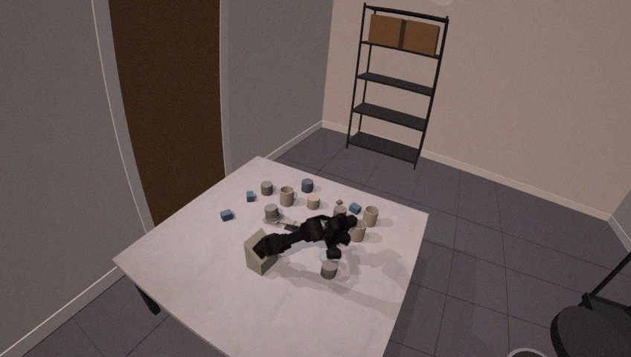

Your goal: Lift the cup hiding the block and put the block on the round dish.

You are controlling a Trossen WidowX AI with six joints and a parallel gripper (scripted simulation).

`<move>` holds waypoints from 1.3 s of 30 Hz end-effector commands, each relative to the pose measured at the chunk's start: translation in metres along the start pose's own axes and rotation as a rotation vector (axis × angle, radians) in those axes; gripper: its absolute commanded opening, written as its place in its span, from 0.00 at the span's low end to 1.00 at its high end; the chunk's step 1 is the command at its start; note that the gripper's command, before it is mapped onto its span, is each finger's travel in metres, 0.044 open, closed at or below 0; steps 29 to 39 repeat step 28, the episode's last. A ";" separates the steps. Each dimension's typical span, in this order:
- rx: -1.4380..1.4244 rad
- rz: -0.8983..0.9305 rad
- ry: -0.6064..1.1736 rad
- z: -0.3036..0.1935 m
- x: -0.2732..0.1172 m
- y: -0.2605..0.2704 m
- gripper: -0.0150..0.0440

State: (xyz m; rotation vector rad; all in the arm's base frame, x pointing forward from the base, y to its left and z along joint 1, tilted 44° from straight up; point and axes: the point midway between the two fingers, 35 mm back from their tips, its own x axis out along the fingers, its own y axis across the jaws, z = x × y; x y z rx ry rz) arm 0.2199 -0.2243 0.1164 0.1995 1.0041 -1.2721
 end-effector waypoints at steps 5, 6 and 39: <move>-0.014 0.024 -0.016 0.004 -0.004 0.003 1.00; -0.025 0.040 -0.026 0.006 -0.007 0.006 1.00; -0.016 0.008 0.008 -0.002 -0.087 0.001 1.00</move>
